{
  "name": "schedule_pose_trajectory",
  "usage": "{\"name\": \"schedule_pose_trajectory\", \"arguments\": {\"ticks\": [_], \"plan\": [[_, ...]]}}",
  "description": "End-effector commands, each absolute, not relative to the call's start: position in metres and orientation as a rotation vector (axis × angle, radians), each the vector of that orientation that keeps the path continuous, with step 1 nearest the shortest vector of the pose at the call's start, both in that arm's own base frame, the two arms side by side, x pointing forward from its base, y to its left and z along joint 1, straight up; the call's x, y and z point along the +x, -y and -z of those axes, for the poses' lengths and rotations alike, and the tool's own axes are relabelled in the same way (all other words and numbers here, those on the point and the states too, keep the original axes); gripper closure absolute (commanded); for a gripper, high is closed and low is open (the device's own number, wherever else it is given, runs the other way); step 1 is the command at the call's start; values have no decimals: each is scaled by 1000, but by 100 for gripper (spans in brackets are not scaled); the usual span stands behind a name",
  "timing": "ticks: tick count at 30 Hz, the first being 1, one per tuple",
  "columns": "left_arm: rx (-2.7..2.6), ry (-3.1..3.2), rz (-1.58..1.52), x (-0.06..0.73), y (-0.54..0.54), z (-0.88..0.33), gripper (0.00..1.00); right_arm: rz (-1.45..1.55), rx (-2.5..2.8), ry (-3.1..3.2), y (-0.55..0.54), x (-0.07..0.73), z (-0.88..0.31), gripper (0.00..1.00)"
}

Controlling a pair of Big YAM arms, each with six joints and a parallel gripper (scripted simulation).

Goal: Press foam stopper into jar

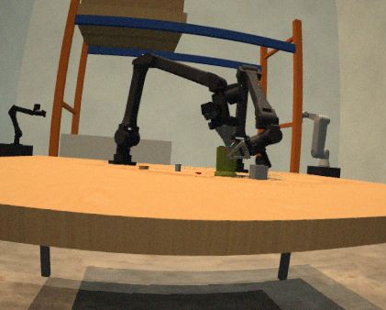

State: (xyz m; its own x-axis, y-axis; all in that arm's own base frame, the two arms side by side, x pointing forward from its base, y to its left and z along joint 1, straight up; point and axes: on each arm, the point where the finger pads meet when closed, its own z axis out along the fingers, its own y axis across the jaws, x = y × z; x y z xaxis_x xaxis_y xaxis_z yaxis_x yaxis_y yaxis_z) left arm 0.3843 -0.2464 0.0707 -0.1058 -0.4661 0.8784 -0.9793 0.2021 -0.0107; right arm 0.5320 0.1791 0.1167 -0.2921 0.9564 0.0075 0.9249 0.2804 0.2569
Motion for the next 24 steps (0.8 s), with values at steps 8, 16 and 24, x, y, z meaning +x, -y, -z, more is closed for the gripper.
{"name": "schedule_pose_trajectory", "arguments": {"ticks": [8, 16, 24], "plan": [[1377, 1702, -825, 396, 257, -70, 36, -283, 1791, -2404, -179, 533, -89, 100], [1377, 1702, -825, 396, 257, -70, 36, -276, 1793, -2408, -179, 532, -83, 100], [1377, 1702, -825, 396, 257, -70, 36, -271, 1795, -2410, -179, 531, -79, 100]]}}
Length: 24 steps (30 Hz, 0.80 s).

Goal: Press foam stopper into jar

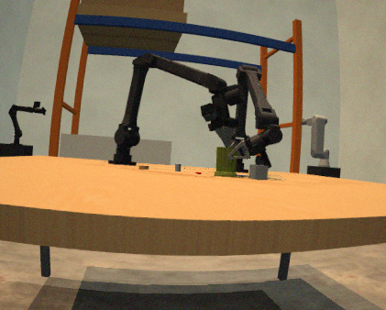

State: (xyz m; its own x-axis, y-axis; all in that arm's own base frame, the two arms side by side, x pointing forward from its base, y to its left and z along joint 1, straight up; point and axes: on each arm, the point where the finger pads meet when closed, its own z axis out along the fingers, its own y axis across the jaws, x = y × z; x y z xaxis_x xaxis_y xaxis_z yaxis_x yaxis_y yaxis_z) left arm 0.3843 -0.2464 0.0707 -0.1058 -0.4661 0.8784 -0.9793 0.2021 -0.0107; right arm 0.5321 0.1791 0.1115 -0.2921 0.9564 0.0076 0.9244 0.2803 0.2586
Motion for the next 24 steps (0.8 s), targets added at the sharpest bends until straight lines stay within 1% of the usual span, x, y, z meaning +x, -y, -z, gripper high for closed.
{"name": "schedule_pose_trajectory", "arguments": {"ticks": [1, 24], "plan": [[1377, 1702, -825, 396, 257, -70, 36, -271, 1795, -2410, -179, 531, -79, 100], [1377, 1702, -825, 396, 257, -70, 36, -254, 1800, -2418, -179, 529, -64, 100]]}}
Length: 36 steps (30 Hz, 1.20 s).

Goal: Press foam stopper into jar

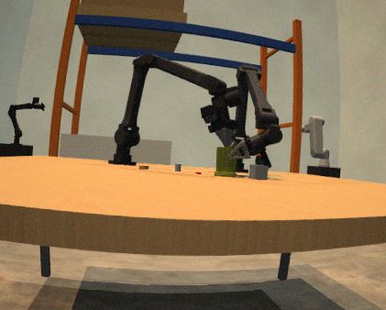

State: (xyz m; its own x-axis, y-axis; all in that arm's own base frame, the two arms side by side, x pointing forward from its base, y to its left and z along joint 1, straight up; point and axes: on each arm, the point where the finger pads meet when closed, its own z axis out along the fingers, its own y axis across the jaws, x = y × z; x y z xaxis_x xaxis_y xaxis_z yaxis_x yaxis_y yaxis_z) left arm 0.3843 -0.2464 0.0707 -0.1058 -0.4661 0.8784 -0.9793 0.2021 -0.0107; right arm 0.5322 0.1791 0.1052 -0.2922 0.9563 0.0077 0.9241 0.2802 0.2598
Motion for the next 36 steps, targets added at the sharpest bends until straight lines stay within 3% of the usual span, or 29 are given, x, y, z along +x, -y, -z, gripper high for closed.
{"name": "schedule_pose_trajectory", "arguments": {"ticks": [1, 36], "plan": [[1377, 1702, -825, 396, 257, -70, 36, -251, 1801, -2419, -179, 529, -62, 100], [1377, 1702, -825, 396, 257, -70, 36, -369, 1754, -2367, -185, 545, -170, 100]]}}
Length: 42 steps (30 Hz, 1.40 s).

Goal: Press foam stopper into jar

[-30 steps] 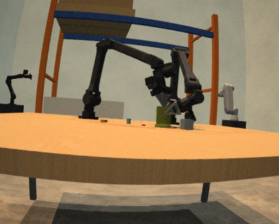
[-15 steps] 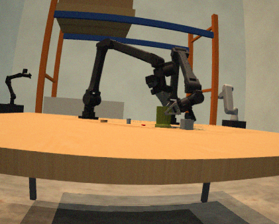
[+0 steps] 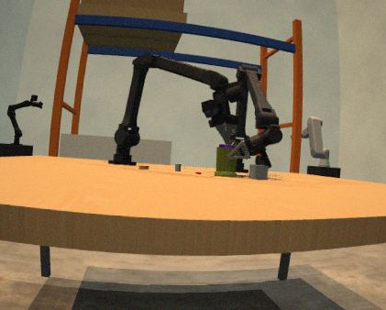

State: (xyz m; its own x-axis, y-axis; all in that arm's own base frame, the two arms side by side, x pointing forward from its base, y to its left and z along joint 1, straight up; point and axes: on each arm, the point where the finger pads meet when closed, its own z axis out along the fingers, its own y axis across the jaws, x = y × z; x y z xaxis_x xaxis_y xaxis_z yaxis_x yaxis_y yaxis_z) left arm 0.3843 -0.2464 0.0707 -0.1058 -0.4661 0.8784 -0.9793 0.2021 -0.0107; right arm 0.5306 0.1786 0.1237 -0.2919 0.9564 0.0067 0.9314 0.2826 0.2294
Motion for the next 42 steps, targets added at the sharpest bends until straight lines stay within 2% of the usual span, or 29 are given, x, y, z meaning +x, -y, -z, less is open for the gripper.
{"name": "schedule_pose_trajectory", "arguments": {"ticks": [1, 42], "plan": [[1377, 1702, -825, 396, 257, -70, 36, -357, 1759, -2374, -185, 545, -166, 100], [1377, 1702, -825, 396, 257, -70, 36, -435, 1720, -2341, -190, 551, -199, 100]]}}
